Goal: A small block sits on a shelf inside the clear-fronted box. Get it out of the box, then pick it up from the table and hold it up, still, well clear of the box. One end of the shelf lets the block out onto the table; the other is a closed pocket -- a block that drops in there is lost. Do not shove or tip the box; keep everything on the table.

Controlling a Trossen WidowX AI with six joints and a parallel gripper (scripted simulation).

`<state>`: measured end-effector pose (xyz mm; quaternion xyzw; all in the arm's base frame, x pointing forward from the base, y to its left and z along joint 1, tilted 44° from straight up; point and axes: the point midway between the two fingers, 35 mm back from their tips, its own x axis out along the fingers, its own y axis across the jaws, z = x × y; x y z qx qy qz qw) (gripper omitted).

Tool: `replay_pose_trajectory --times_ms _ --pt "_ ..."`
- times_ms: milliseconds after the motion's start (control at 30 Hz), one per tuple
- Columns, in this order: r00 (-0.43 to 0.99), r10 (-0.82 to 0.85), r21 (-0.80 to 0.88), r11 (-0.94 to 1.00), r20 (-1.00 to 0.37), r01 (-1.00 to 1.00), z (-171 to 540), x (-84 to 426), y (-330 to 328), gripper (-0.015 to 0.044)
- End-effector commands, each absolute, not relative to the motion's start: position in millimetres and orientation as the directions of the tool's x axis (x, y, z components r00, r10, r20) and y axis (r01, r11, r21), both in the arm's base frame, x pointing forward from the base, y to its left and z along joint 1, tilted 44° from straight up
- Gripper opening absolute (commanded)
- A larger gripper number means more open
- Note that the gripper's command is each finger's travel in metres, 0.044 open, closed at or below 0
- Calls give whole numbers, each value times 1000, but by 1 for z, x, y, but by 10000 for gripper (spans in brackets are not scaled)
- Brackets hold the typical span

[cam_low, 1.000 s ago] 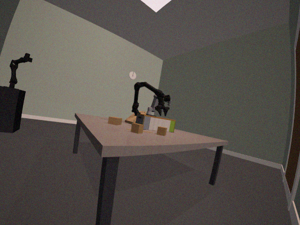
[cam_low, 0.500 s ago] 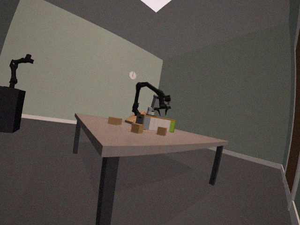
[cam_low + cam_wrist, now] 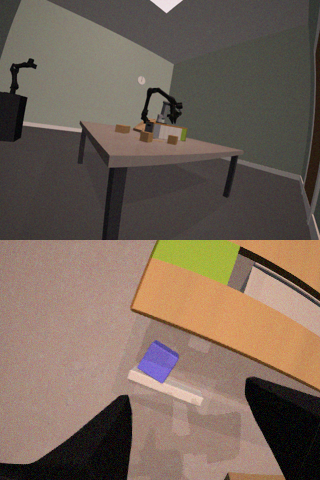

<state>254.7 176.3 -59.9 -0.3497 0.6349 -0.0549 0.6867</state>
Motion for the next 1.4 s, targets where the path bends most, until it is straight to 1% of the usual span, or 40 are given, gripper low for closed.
replay_pose_trajectory --times_ms 0,100,200,300,433,633,800,867,1367 --pt "283 -581 -379 49 -763 -924 -65 253 188 285" --pt "301 -591 -275 -136 -748 -952 -66 252 190 285" --pt "320 -600 -154 -311 -733 -938 -67 250 192 285" --pt "342 -609 -20 -472 -716 -882 -68 249 194 285" --pt "367 -618 169 -637 -695 -752 -70 247 197 285" --pt "409 -629 447 -768 -661 -458 -72 244 202 285" --pt "438 -633 635 -755 -638 -166 -74 242 205 285" --pt "443 -634 662 -741 -634 -112 -74 241 205 285" --pt "443 -634 662 -741 -634 -112 -74 241 205 285"
